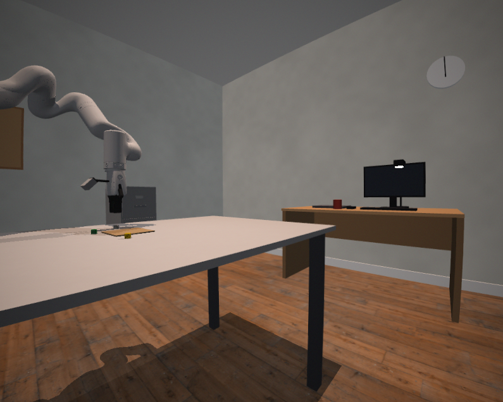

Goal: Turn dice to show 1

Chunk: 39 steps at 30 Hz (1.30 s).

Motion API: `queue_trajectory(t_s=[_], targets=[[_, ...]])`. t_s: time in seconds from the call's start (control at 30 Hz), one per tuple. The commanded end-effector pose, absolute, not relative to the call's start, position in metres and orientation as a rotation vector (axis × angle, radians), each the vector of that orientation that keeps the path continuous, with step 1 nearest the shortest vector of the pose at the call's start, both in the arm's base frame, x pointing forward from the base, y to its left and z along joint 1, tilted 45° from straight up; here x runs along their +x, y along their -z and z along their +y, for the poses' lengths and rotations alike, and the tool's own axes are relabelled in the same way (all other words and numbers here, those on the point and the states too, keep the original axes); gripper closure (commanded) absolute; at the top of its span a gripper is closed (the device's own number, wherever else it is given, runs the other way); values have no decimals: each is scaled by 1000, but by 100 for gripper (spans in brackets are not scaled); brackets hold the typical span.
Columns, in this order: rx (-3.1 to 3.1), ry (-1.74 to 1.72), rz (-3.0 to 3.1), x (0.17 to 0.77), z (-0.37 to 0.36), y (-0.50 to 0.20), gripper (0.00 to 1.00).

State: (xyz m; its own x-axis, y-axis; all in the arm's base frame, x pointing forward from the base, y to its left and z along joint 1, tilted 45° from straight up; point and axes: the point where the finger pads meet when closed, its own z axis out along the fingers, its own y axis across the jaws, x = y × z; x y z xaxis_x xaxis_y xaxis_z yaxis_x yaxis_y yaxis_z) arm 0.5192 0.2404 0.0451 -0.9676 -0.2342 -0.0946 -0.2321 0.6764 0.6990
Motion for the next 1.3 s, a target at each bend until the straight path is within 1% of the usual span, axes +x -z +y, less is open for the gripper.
queue_trajectory(t_s=[0.0,1.27], targets=[[400,1198,-2875,519,245,-41,69],[400,1198,-2875,515,272,-13,69]])
